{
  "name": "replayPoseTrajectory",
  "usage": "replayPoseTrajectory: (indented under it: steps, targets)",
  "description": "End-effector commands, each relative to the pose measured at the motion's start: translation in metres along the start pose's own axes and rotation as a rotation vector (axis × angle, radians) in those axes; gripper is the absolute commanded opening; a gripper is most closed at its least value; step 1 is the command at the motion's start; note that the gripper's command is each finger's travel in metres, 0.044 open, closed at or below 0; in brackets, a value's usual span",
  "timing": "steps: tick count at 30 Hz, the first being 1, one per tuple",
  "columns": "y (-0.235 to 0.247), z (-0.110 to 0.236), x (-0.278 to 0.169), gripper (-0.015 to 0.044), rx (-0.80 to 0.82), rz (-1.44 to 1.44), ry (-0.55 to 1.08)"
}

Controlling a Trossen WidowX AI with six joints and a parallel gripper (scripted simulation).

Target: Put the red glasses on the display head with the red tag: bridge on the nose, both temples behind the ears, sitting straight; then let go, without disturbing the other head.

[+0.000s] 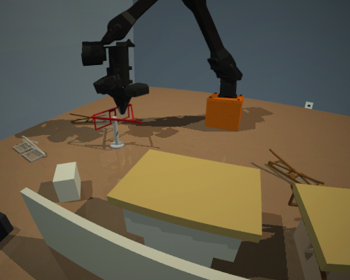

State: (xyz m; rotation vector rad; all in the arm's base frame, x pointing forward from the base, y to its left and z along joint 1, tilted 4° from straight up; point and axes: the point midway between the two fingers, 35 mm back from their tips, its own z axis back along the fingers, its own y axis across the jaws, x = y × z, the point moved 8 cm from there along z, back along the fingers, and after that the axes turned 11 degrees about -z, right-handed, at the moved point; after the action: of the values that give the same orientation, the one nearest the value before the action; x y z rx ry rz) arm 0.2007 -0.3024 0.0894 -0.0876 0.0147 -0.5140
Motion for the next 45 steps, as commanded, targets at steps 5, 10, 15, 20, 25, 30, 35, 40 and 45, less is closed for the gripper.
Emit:
replayPoseTrajectory:
  steps: [5,10,15,20,25,30,35,40,45]
  targets:
    - [-0.006,0.000,-0.007,0.0000,-0.003,-0.002,0.000]
    - [-0.008,0.000,-0.011,0.0000,-0.004,-0.002,0.000]
    - [-0.010,0.000,-0.015,0.0000,-0.004,-0.002,0.000]
    - [-0.012,0.000,-0.018,0.0000,-0.004,-0.002,0.001]
    - [-0.013,0.000,-0.021,0.0000,-0.004,-0.002,0.001]
    - [-0.014,0.000,-0.024,0.0000,-0.004,-0.002,0.001]
    - [-0.014,0.000,-0.024,0.0000,-0.004,-0.002,0.001]
    - [-0.013,0.000,-0.022,0.0000,-0.004,-0.002,0.001]
    - [-0.013,0.000,-0.022,0.0000,-0.004,-0.002,0.001]
